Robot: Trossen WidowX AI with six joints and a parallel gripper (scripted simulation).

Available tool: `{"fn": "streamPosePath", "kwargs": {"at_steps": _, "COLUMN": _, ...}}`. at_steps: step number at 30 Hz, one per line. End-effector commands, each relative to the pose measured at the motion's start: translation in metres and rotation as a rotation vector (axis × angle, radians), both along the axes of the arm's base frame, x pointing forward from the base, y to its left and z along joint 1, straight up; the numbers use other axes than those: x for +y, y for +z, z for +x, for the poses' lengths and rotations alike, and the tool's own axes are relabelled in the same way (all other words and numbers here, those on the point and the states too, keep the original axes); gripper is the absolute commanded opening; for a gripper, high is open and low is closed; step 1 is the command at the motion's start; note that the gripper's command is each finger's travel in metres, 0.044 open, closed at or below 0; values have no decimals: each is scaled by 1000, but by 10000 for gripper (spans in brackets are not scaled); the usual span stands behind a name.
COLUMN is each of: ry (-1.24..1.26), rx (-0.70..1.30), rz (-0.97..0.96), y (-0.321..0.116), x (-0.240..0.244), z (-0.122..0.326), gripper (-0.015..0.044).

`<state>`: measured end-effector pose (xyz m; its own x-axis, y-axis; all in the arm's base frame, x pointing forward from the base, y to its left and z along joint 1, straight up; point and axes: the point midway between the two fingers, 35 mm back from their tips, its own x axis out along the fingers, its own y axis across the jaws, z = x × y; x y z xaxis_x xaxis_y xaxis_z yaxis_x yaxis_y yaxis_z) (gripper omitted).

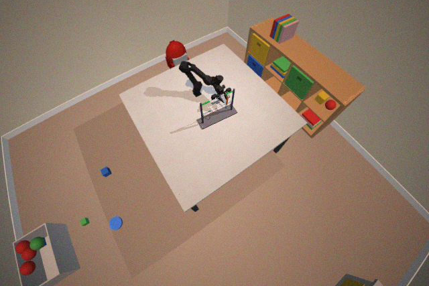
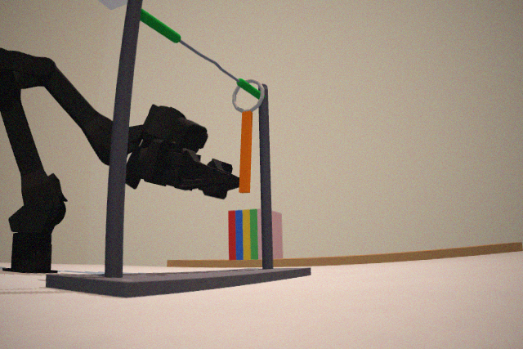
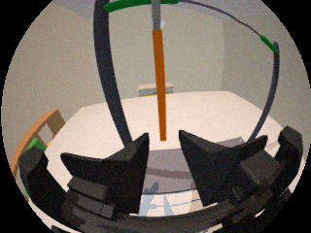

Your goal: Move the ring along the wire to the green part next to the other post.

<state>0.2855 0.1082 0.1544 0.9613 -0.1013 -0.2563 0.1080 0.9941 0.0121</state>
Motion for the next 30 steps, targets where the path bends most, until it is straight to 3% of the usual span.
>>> {"fn": "streamPosePath", "kwargs": {"at_steps": 1, "ry": 0, "rx": 2, "rz": 1, "y": 2, "x": 2, "z": -6, "gripper": 212}}
{"fn": "streamPosePath", "kwargs": {"at_steps": 5, "ry": 0, "rx": 2, "rz": 0, "y": 11, "x": 5, "z": -42, "gripper": 317}}
{"fn": "streamPosePath", "kwargs": {"at_steps": 10, "ry": 1, "rx": -1, "rz": -1, "y": 13, "x": 4, "z": -48, "gripper": 440}}
{"fn": "streamPosePath", "kwargs": {"at_steps": 30, "ry": 1, "rx": -1, "rz": -1, "y": 13, "x": 4, "z": -48, "gripper": 440}}
